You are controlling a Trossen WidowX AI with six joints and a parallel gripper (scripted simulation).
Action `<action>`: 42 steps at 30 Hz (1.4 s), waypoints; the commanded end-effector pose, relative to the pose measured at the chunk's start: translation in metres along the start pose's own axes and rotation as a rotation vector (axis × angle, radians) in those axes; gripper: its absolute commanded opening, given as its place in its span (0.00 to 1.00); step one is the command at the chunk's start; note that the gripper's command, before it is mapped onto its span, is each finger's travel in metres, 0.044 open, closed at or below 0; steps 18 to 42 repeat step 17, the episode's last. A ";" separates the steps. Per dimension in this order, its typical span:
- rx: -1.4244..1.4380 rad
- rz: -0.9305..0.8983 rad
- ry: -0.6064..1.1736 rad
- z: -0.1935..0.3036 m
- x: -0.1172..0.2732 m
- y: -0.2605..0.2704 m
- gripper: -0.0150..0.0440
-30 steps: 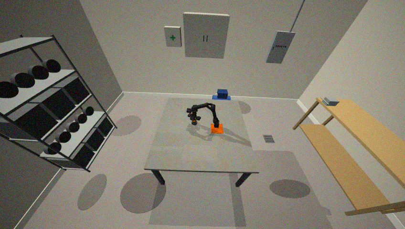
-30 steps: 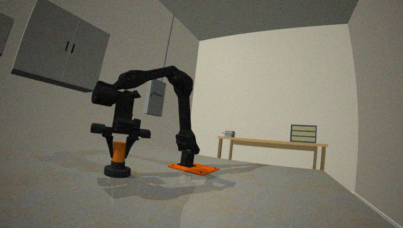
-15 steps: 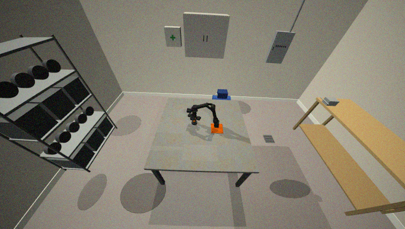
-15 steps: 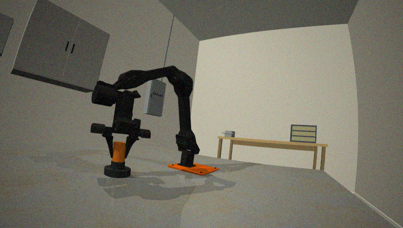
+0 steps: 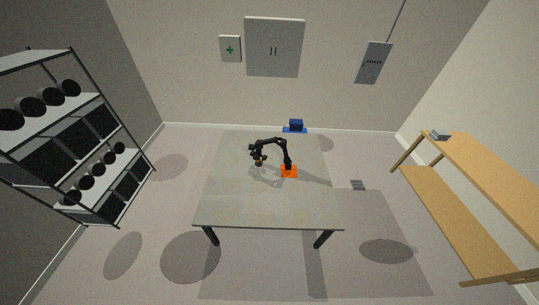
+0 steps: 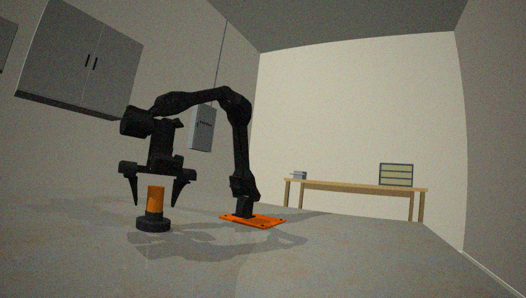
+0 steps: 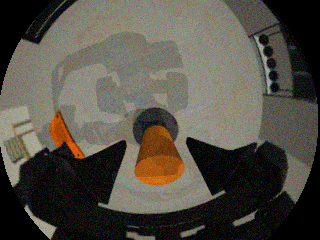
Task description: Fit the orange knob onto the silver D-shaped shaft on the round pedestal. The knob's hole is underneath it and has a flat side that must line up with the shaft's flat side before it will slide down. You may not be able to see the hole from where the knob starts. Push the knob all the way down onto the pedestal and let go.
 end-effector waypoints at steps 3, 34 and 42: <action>0.000 0.001 0.000 -0.001 0.017 -0.003 1.00; 0.000 0.000 0.000 -0.001 0.096 -0.003 1.00; 0.000 0.000 0.000 -0.001 0.096 -0.003 1.00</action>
Point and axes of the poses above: the point midway between the two fingers, 35 mm back from their tips, its own x axis back along the fingers, its own y axis across the jaws, z = x × y, the point moved 1 cm from there along x, back along the fingers, and after that the axes turned 2 degrees about -x, right-handed, at the moved point
